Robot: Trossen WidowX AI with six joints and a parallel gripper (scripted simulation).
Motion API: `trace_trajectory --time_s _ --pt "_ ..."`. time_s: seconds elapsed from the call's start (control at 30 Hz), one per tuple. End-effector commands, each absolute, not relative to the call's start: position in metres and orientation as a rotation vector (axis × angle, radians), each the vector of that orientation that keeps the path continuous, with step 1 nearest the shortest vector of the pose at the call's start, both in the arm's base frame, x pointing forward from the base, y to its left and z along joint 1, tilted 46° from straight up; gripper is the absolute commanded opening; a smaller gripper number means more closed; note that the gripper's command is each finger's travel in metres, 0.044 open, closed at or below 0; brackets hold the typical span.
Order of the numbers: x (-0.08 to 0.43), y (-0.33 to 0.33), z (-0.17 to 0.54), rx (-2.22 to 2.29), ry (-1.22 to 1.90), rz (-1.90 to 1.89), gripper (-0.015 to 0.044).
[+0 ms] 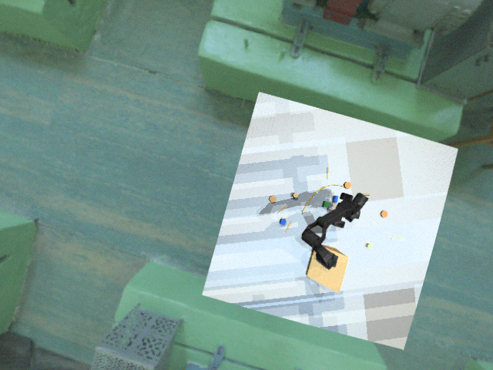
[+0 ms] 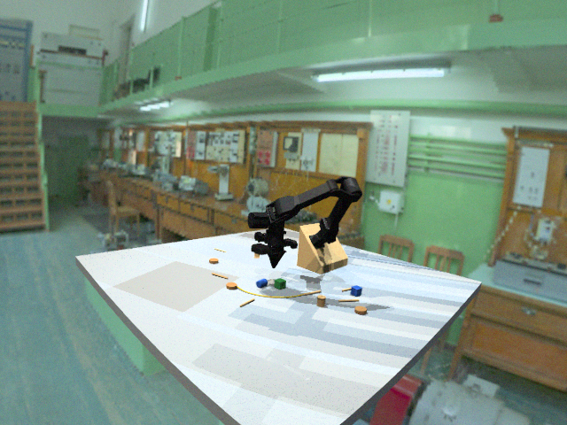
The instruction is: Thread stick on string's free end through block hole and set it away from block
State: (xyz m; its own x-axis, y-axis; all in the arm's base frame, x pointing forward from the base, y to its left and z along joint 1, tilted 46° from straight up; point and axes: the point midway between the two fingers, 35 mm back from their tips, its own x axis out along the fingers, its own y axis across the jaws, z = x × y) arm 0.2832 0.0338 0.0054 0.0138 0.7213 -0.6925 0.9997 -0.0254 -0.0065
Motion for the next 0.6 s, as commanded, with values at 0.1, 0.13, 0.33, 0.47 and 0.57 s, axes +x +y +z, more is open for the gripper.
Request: trace_trajectory --time_s 0.1,0.13,0.33,0.47,0.57 --pt "0.283 0.039 -0.001 1.801 1.757 -0.743 0.0" --pt "0.284 0.041 -0.003 1.801 1.757 -0.743 0.0" --pt "0.284 0.048 -0.009 1.802 1.757 -0.743 0.0" --pt "0.284 0.052 -0.014 1.802 1.757 -0.743 0.0" --pt "0.284 0.056 -0.017 1.802 1.757 -0.742 0.0"
